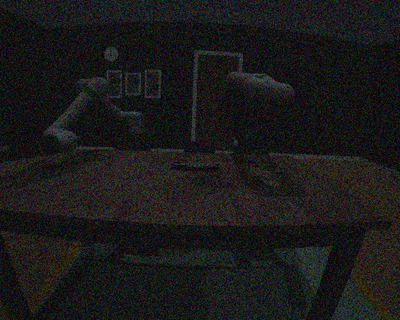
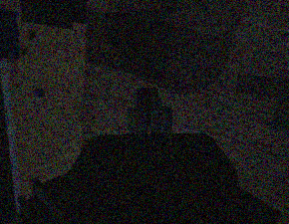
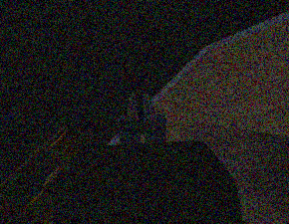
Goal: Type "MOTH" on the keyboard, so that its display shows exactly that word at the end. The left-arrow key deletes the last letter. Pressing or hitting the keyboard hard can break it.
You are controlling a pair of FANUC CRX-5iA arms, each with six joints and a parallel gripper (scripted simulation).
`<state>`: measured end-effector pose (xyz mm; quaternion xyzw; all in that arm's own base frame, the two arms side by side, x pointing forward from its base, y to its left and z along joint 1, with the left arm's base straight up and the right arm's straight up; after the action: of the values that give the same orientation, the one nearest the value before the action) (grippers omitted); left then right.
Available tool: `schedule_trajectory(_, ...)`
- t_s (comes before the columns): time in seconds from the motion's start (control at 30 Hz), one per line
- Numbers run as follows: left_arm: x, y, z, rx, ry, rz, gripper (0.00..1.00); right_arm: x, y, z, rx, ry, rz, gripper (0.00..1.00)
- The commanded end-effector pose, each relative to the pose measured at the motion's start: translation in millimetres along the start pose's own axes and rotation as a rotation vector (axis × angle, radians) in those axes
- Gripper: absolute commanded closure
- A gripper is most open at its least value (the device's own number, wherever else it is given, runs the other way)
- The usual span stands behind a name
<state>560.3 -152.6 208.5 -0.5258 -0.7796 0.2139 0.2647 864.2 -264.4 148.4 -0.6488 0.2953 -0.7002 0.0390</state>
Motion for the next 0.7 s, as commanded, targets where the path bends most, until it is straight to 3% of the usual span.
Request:
schedule_trajectory(0.0, 0.1, -0.8, -1.1, -0.002, -0.001, 0.001, 0.83, 1.9, -0.9, 0.3, 0.001, 0.003, 0.0, 0.83)
schedule_trajectory(0.53, 0.1, -0.8, -1.1, -0.002, -0.001, 0.001, 0.83, 1.9, -0.9, 0.3, 0.001, 0.003, 0.0, 0.83)
schedule_trajectory(0.57, 0.0, -0.8, -1.1, -0.002, -0.001, 0.0, 1.0, 1.9, -0.9, 0.3, 0.001, 0.003, 0.0, 0.0)
schedule_trajectory(0.67, -3.0, -1.6, 0.4, -0.02, -0.001, -0.025, 1.0, 2.2, -1.0, 0.2, 0.002, 0.003, -0.001, 0.0)
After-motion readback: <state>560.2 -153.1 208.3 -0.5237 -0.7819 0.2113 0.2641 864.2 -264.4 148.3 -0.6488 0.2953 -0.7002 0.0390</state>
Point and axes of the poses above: on each arm, the point where the finger pads meet when closed, its own z axis out along the fingers, its own y axis across the jaws, x = y × z, the point moved 9 cm from there along -z, back along the fingers, and after that the axes turned 10 degrees about -z, right-handed, at the moved point
